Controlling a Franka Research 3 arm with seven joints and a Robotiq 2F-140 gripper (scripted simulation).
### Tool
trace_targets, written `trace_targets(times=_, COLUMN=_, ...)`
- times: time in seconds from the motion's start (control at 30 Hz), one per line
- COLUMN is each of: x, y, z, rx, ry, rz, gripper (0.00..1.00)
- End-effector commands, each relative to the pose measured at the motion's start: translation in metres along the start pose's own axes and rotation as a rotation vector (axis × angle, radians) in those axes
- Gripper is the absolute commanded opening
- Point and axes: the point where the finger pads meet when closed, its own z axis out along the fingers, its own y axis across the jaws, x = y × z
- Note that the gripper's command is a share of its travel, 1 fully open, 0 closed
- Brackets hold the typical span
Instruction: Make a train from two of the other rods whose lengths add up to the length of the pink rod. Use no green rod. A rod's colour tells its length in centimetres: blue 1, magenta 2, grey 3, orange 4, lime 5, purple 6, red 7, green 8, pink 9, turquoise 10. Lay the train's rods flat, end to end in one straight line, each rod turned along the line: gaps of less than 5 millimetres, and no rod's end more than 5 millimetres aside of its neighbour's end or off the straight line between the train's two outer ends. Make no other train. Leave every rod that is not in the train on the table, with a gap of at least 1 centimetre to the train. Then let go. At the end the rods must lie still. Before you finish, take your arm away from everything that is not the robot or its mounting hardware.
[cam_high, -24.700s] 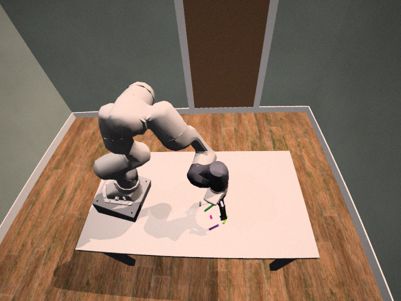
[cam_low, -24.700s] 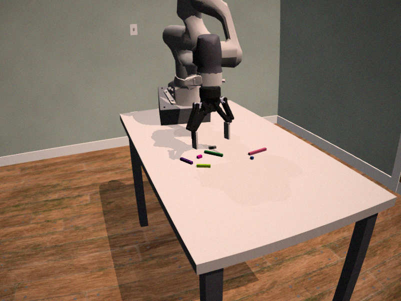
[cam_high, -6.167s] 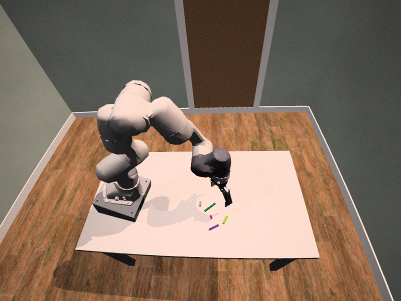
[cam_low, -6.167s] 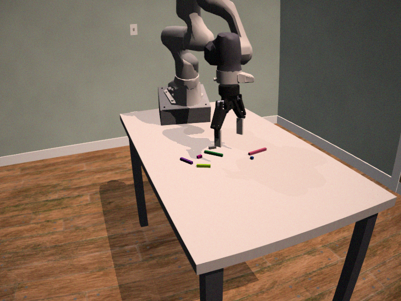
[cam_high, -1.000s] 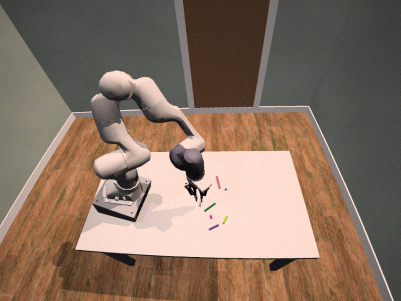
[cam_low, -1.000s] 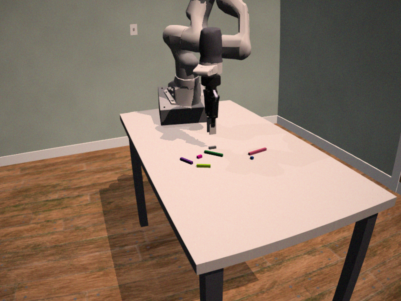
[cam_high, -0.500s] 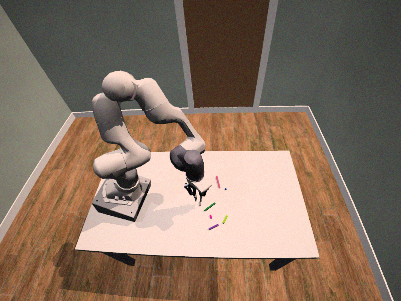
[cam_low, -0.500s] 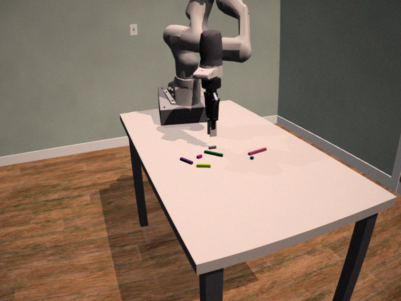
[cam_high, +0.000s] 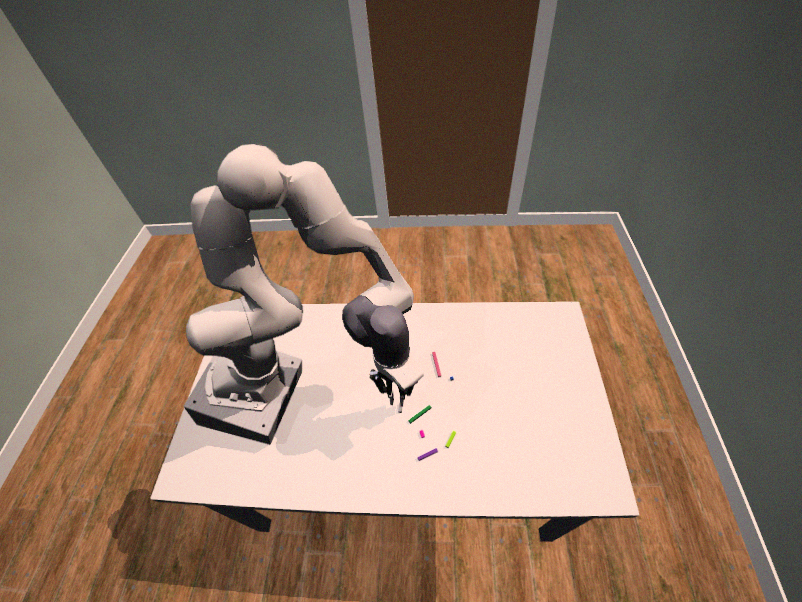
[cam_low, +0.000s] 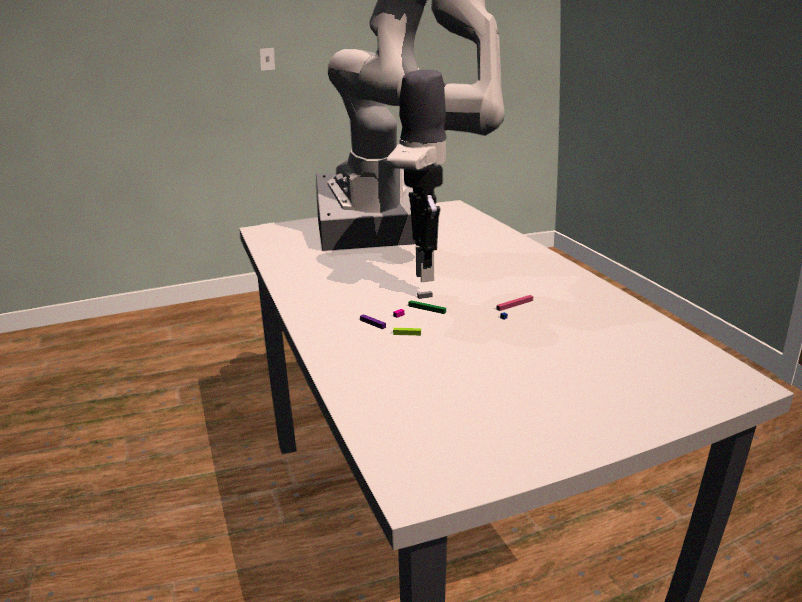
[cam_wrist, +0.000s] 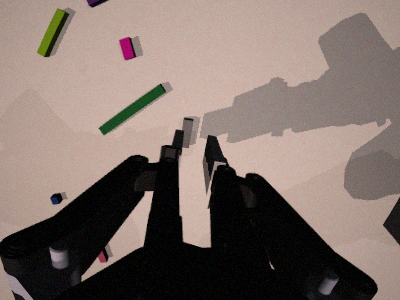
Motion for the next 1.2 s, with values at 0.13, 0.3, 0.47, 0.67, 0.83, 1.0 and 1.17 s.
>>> trace_targets(times=0.13, x=0.003, y=-0.007, z=0.010, rx=0.020, ry=0.011, rz=-0.014, gripper=0.15)
trace_targets(times=0.3, x=0.003, y=-0.007, z=0.013, rx=0.020, ry=0.011, rz=-0.014, gripper=0.15)
trace_targets(times=0.47, x=0.003, y=-0.007, z=0.017, rx=0.020, ry=0.011, rz=-0.014, gripper=0.15)
trace_targets(times=0.67, x=0.003, y=-0.007, z=0.019, rx=0.020, ry=0.011, rz=-0.014, gripper=0.15)
trace_targets(times=0.83, x=0.003, y=-0.007, z=0.020, rx=0.020, ry=0.011, rz=-0.014, gripper=0.15)
trace_targets(times=1.0, x=0.003, y=-0.007, z=0.020, rx=0.020, ry=0.011, rz=-0.014, gripper=0.15)
trace_targets(times=1.17, x=0.003, y=-0.007, z=0.020, rx=0.020, ry=0.011, rz=-0.014, gripper=0.15)
